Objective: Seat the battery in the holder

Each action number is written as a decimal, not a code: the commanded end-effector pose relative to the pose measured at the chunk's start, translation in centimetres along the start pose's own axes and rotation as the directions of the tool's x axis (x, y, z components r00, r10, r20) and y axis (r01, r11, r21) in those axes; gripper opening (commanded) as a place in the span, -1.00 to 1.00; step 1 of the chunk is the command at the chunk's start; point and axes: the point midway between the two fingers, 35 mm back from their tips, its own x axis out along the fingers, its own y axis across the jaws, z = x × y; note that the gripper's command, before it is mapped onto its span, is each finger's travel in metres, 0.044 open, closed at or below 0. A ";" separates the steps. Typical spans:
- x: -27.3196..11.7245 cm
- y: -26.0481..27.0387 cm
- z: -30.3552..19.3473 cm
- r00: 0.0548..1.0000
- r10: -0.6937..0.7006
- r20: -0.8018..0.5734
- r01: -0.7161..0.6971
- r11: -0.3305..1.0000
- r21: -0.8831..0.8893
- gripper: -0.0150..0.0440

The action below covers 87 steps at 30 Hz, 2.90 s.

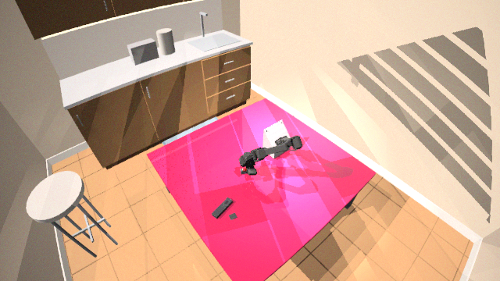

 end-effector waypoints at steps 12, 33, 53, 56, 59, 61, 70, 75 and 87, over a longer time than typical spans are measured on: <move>0.4 -0.2 -0.5 0.994 -0.008 -0.108 0.008 1.000 0.002 -0.24; 0.4 0.3 -0.4 0.977 -0.017 -0.214 0.016 1.000 -0.005 -0.24; 0.7 0.4 0.8 0.975 -0.027 -0.222 0.026 1.000 -0.009 -0.24; 0.7 0.4 1.1 0.975 -0.029 -0.222 0.028 1.000 -0.010 -0.24; 0.8 0.4 1.2 0.975 -0.030 -0.221 0.029 1.000 -0.010 -0.24; 0.8 0.4 1.2 0.975 -0.031 -0.221 0.029 1.000 -0.010 -0.24; 0.8 0.4 1.2 0.975 -0.030 -0.219 0.029 1.000 -0.009 -0.24; 0.8 0.4 1.2 0.975 -0.030 -0.219 0.029 1.000 -0.009 -0.06; -0.6 0.2 1.5 0.975 -0.030 -0.221 0.030 1.000 -0.005 0.11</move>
